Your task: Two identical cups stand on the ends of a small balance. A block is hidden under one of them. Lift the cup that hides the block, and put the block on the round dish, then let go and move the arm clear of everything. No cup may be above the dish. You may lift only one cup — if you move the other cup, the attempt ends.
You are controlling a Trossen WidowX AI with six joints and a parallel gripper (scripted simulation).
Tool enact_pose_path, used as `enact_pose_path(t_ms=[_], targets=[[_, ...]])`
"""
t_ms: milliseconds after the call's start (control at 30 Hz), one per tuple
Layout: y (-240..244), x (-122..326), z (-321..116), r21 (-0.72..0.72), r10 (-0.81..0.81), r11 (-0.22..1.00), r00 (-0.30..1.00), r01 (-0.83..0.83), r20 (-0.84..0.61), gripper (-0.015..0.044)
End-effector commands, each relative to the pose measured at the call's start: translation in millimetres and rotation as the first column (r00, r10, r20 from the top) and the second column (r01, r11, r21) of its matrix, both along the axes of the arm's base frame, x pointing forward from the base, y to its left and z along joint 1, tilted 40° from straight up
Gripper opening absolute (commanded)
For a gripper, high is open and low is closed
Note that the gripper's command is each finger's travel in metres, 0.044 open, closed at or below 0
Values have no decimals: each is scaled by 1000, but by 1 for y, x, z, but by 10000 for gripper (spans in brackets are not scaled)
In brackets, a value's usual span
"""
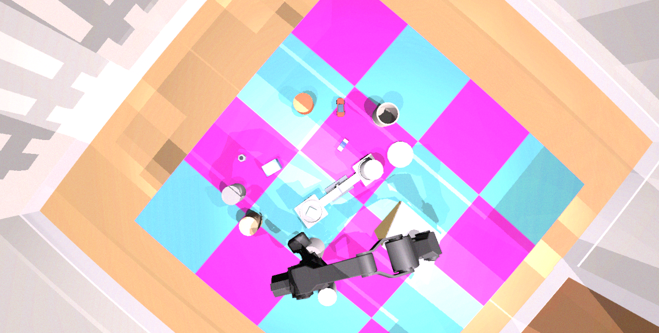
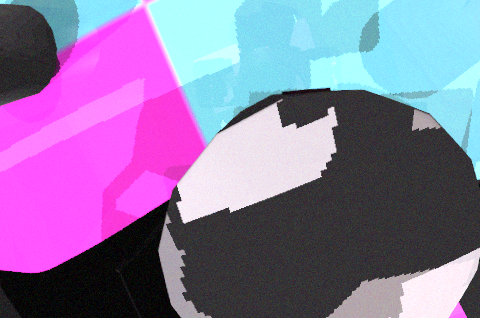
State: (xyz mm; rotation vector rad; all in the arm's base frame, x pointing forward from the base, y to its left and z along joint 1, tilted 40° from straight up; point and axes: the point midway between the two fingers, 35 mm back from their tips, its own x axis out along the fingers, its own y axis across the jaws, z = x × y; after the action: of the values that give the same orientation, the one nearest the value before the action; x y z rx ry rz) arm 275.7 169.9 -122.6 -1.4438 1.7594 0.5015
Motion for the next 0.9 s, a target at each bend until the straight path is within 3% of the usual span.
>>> enact_pose_path(t_ms=[0,867], targets=[[2,-26,-20,5,-1,1000,1000,1,2,0],[-31,-38,-66,3,-2,1000,1000,2,4,0]])
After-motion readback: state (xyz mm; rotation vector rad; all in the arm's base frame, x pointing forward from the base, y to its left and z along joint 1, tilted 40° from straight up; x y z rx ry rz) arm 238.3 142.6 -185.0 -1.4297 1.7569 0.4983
